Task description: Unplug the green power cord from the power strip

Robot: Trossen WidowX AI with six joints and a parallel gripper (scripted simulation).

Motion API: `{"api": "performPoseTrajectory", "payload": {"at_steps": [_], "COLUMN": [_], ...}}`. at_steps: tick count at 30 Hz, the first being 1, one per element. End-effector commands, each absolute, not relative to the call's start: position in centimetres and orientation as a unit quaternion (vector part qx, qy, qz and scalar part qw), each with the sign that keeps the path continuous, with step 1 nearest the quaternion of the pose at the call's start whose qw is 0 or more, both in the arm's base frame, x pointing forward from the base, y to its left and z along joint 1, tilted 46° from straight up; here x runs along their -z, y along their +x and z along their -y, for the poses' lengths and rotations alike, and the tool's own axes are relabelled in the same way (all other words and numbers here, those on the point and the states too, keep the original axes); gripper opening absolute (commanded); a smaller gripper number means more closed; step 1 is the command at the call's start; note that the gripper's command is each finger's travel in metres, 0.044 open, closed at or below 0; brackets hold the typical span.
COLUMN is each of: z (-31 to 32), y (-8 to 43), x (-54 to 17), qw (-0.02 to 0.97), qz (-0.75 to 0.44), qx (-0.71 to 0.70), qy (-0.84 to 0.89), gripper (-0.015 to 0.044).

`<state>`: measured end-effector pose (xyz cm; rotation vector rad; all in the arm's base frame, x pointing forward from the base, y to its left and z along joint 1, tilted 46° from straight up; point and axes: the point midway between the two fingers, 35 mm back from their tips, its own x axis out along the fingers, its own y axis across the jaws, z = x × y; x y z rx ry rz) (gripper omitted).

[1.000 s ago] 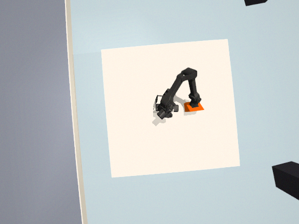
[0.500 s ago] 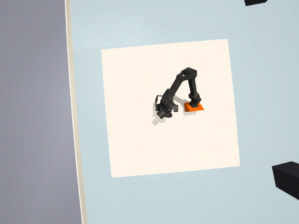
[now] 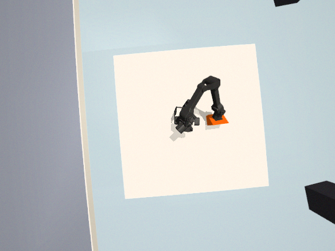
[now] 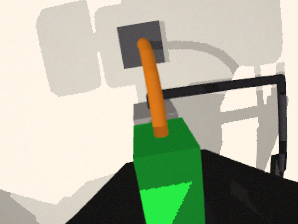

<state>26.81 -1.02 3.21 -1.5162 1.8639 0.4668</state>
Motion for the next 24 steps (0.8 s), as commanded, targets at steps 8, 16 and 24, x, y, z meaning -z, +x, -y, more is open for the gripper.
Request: {"api": "performPoseTrajectory", "payload": {"at_steps": [8, 16, 24], "z": [-0.7, -1.6, -2.6], "y": [27.7, 28.1, 28.5], "x": [-1.8, -1.0, -0.3], "qw": [0.346, 0.346, 0.346], "qz": [-0.713, -0.712, -0.712], "qx": [-0.182, -0.182, -0.182], "qy": [-0.583, -0.583, -0.583], "gripper": [0.0, 0.0, 0.0]}}
